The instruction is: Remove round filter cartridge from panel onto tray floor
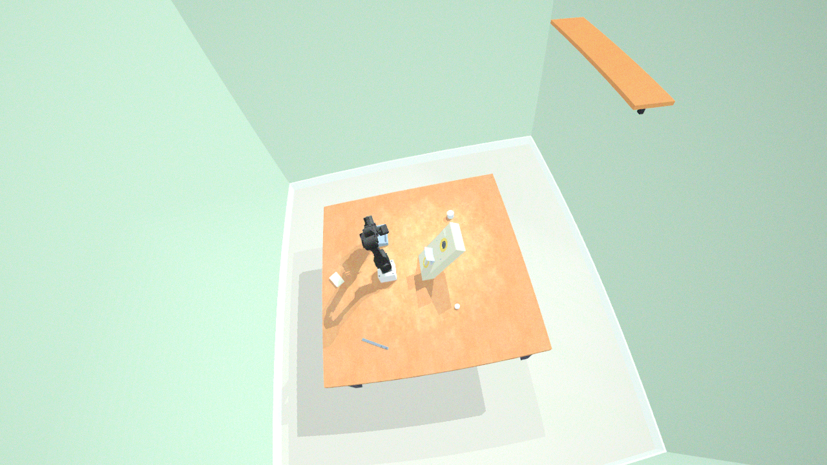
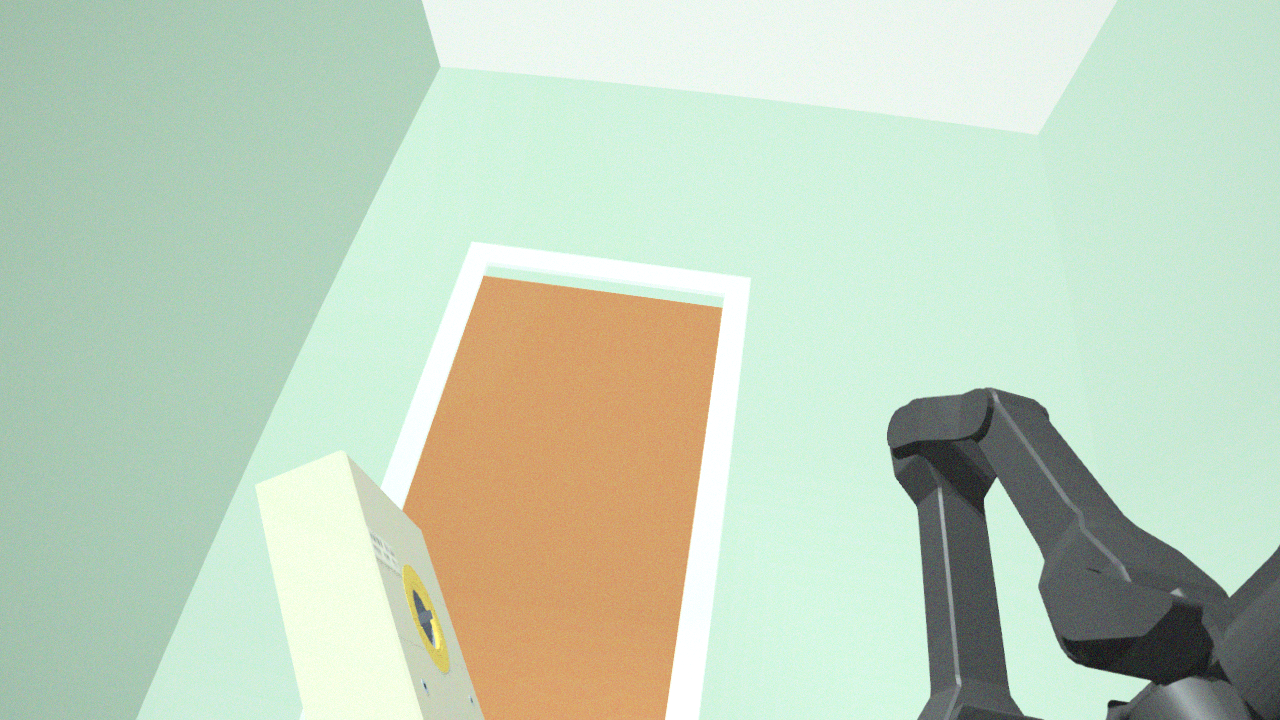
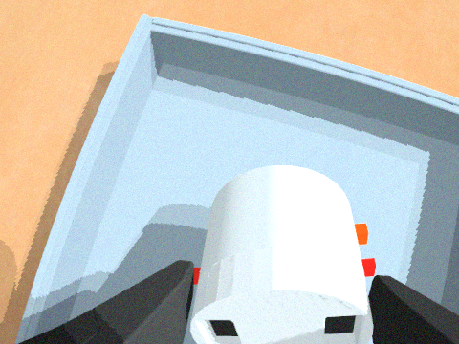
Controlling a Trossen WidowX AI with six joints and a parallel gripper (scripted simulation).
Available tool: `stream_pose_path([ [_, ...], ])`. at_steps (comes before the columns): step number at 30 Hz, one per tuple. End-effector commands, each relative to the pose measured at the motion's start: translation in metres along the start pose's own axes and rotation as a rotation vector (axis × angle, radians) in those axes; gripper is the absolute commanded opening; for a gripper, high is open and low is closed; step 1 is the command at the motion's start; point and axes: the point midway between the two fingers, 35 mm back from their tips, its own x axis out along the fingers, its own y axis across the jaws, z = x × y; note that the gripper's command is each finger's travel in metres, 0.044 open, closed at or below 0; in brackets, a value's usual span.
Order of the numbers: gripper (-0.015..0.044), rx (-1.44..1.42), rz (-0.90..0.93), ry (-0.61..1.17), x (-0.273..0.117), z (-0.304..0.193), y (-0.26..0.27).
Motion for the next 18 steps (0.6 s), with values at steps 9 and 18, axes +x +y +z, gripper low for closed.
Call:
stream_pose_path([
  [9,0.044,0.0,0.0,-0.001,0.0,0.0,0.0],
  [18,0.044,0.0,0.0,-0.001,-0.062,0.035,0.0],
])
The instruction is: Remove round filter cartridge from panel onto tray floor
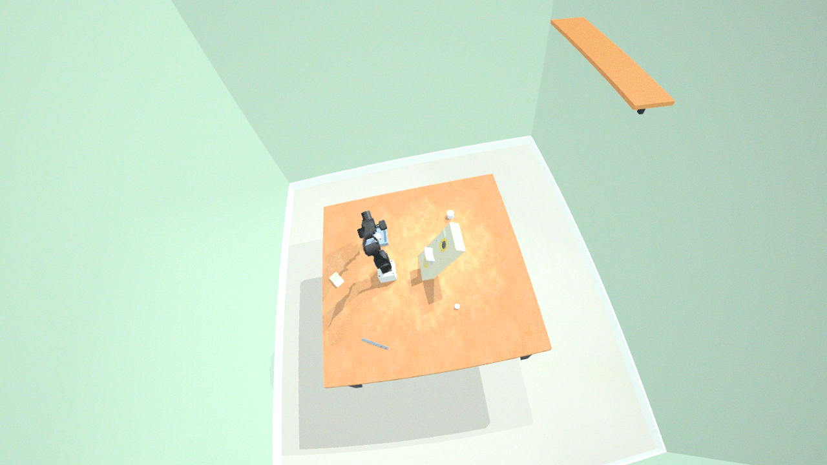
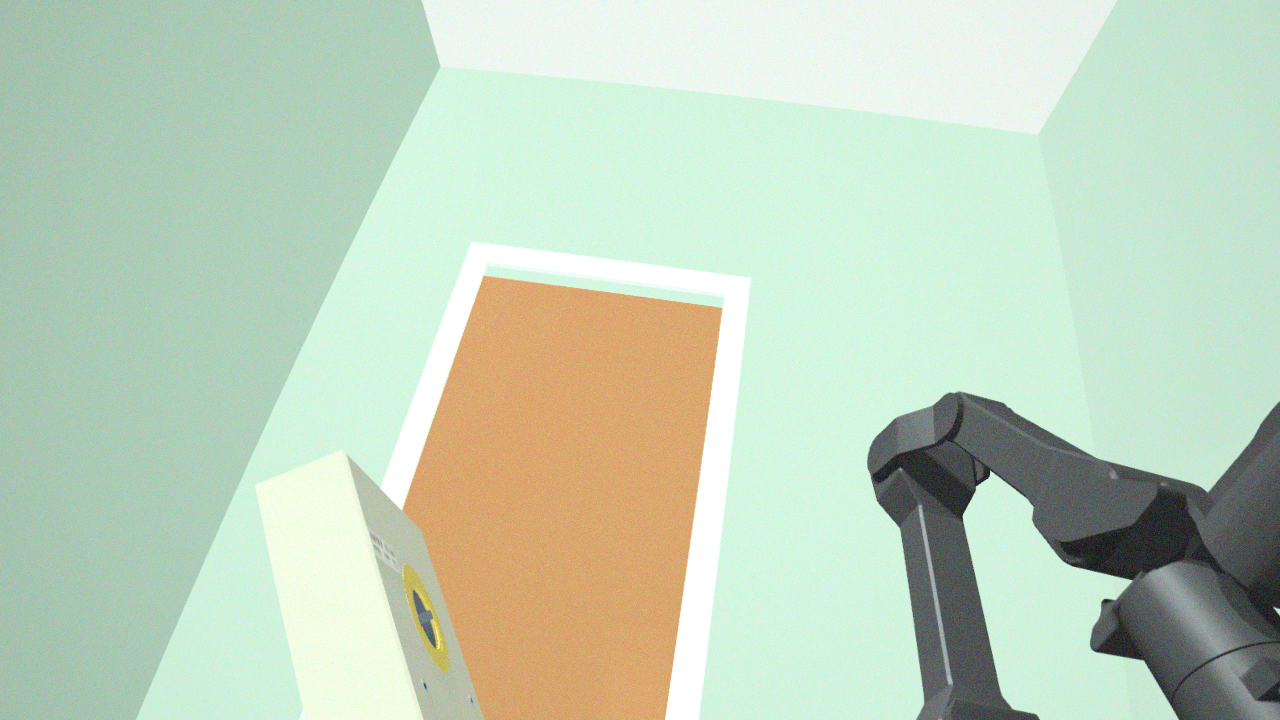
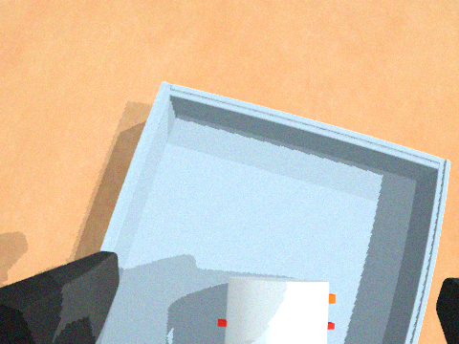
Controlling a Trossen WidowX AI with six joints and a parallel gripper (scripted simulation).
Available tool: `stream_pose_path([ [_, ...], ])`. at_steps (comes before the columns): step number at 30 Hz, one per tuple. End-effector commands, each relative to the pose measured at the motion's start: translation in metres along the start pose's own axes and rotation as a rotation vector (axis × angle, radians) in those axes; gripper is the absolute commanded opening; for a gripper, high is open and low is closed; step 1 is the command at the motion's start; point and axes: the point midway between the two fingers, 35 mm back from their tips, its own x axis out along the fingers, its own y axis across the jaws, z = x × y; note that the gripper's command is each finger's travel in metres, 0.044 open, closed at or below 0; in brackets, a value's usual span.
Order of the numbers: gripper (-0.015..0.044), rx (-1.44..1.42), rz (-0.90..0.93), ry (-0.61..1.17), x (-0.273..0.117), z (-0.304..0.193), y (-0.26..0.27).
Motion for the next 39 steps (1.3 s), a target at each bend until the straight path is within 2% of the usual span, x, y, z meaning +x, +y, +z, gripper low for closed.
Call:
stream_pose_path([
  [1,0.044,-0.006,0.003,0.0,-0.021,0.009,0.001],
  [2,0.044,0.0,0.0,-0.011,-0.006,0.005,0.0],
  [39,0.044,0.0,0.0,-0.011,-0.006,0.005,0.0],
])
